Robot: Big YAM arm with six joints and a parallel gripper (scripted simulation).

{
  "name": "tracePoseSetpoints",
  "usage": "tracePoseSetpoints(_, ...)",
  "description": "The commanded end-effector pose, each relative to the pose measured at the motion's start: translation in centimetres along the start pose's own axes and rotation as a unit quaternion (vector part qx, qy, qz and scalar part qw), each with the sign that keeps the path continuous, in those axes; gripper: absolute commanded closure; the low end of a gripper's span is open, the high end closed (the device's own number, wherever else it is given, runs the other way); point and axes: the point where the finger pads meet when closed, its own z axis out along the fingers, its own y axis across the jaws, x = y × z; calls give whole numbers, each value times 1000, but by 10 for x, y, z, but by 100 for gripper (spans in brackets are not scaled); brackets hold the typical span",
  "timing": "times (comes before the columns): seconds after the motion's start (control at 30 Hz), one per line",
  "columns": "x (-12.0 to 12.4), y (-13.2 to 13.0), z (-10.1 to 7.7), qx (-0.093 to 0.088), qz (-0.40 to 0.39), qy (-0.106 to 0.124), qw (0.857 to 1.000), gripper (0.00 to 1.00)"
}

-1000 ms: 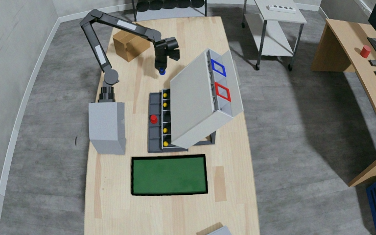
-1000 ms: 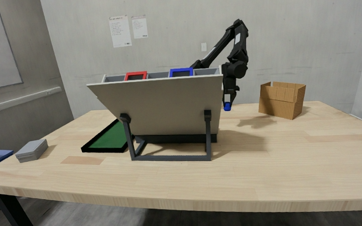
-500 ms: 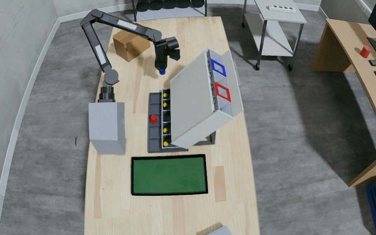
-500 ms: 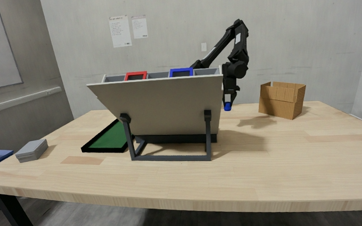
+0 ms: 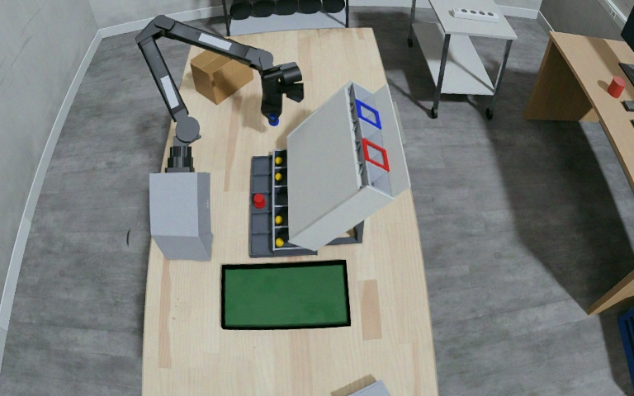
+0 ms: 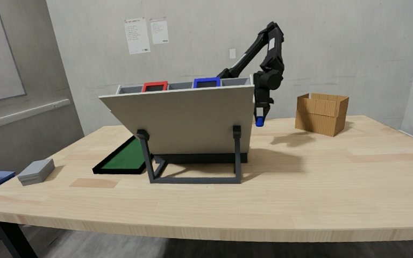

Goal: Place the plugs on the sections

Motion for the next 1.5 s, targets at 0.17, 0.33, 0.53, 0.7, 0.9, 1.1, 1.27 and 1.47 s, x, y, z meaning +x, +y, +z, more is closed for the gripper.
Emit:
tracePoseSetpoints(0.17,-14,11,-9,-6,-22,-13,1000,100)
tracePoseSetpoints(0.33,-14,11,-9,-7,-26,-13,1000,100)
tracePoseSetpoints(0.53,-16,12,-10,-6,-23,-11,1000,100)
tracePoseSetpoints(0.7,-18,13,-11,-5,-19,-8,1000,100)
tracePoseSetpoints(0.9,-19,15,-12,-4,-16,-6,1000,100)
tracePoseSetpoints(1.1,-20,15,-13,-4,-15,-4,1000,100)
tracePoseSetpoints(1.27,-21,15,-13,-3,-14,-2,1000,100)
tracePoseSetpoints(1.47,-22,15,-14,-3,-13,-1,1000,100)
